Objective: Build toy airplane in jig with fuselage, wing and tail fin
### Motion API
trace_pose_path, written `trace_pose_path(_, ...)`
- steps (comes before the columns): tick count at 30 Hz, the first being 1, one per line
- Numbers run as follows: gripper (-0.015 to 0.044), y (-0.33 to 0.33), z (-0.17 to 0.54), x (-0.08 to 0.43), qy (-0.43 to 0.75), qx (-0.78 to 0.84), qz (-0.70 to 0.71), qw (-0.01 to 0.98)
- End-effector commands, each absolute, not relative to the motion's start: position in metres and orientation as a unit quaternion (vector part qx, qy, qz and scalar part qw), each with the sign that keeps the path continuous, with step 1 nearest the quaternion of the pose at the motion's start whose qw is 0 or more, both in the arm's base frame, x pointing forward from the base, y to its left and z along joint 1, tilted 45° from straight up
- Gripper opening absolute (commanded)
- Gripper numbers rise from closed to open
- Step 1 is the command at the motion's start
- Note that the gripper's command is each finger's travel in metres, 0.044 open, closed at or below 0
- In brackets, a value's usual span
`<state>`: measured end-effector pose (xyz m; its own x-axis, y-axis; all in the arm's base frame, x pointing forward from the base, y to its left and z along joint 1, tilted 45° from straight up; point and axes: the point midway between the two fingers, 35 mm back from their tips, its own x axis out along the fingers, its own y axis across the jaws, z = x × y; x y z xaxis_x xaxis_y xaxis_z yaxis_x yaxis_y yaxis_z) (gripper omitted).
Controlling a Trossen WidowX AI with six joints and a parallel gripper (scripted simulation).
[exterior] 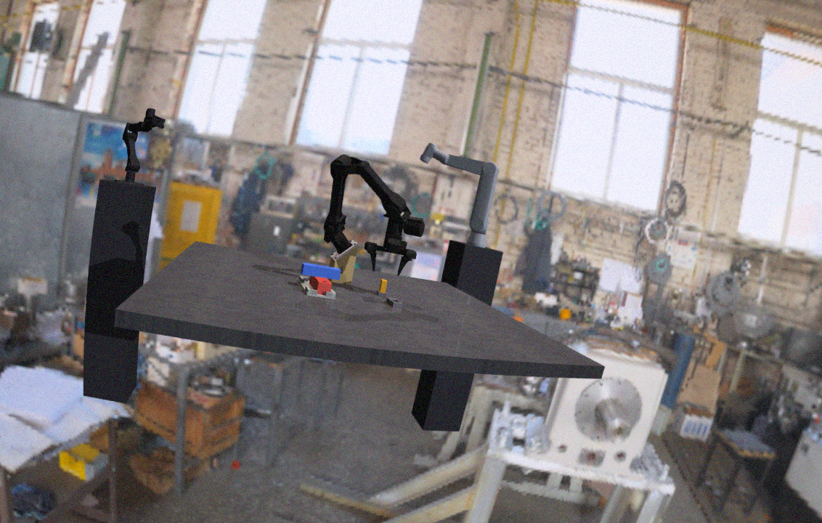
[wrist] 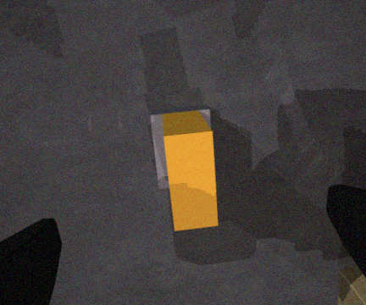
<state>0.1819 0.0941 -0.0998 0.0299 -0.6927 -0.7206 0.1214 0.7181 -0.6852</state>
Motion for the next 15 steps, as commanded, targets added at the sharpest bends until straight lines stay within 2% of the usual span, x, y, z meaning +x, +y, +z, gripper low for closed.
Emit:
trace_pose_path(1,0.044,0.086,-0.106,0.182,0.628,-0.231,-0.3,0.68)
trace_pose_path(15,0.044,0.073,-0.12,0.184,0.628,-0.231,-0.299,0.68)
